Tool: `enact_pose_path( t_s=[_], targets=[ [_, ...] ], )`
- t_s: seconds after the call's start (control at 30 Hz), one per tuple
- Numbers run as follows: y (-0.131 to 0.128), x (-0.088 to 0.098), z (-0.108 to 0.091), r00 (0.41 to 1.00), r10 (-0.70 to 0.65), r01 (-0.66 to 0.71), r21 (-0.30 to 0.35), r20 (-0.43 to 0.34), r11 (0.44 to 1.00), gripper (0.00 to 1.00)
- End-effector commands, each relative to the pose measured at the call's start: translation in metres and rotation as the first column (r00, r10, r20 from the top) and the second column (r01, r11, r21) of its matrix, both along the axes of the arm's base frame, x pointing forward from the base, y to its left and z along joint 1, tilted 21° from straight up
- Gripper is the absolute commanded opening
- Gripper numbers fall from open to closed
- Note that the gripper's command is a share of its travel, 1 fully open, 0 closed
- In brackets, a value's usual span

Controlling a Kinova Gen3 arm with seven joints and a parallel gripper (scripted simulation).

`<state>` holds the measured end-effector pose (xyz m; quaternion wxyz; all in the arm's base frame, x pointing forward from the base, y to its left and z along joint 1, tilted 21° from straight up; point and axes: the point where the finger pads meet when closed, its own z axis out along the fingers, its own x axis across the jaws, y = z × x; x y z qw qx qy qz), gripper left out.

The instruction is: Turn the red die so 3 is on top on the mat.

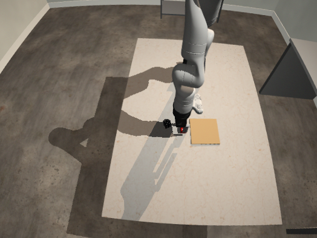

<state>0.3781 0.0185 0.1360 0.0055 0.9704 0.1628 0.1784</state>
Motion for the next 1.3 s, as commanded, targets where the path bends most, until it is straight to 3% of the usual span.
enact_pose_path(
  t_s=[0.0,0.3,0.9,1.27],
  targets=[
    [0.000,0.000,0.000,1.000,0.000,0.000,0.000,0.001,1.000,0.87],
    [0.000,0.002,-0.004,1.000,0.000,0.000,0.000,0.001,1.000,0.87],
    [0.002,0.012,-0.031,1.000,0.000,0.000,0.000,0.001,1.000,0.87],
    [0.002,0.013,-0.033,1.000,0.000,0.000,0.000,0.001,1.000,0.87]
  ],
)
